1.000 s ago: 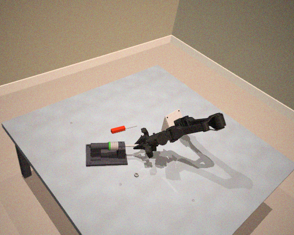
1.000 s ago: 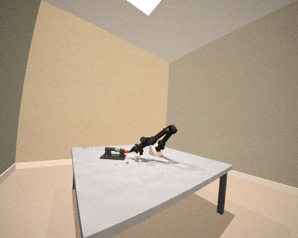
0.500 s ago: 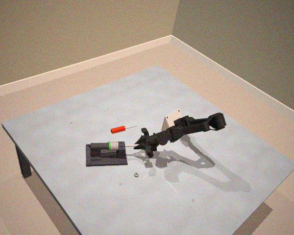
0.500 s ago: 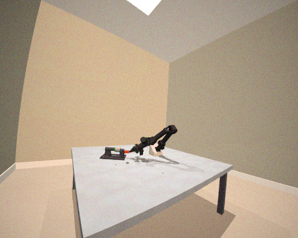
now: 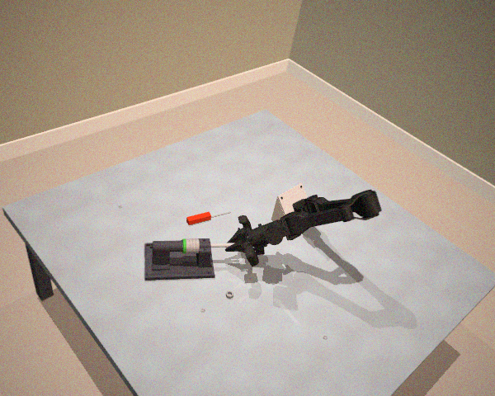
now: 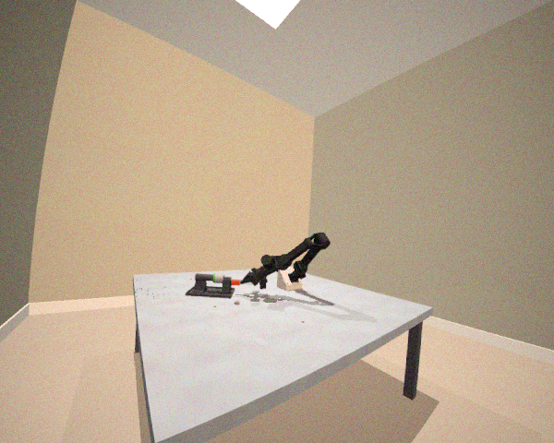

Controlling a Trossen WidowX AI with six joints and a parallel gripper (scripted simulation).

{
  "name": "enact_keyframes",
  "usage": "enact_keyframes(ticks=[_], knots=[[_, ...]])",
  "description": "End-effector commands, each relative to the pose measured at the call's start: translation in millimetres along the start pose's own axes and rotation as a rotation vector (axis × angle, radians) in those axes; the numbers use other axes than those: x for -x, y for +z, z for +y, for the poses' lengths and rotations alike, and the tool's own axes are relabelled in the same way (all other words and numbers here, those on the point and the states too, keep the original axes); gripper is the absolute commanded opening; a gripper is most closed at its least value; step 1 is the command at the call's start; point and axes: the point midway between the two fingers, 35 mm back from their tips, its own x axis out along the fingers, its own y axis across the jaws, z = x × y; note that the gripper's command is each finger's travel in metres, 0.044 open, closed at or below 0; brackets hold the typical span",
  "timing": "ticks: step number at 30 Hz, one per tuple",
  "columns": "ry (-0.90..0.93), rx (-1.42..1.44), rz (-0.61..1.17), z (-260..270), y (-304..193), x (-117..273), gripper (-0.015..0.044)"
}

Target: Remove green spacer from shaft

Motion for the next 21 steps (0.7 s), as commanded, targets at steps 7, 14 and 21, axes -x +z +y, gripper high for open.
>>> enact_keyframes(ticks=[7,14,21], knots=[[-0.003,-0.003,-0.002,-0.8,1.0,1.4,0.0000],[-0.003,-0.003,-0.002,-0.7,1.4,2.0,0.0000],[-0.003,-0.003,-0.002,-0.7,1.7,2.6,0.0000]])
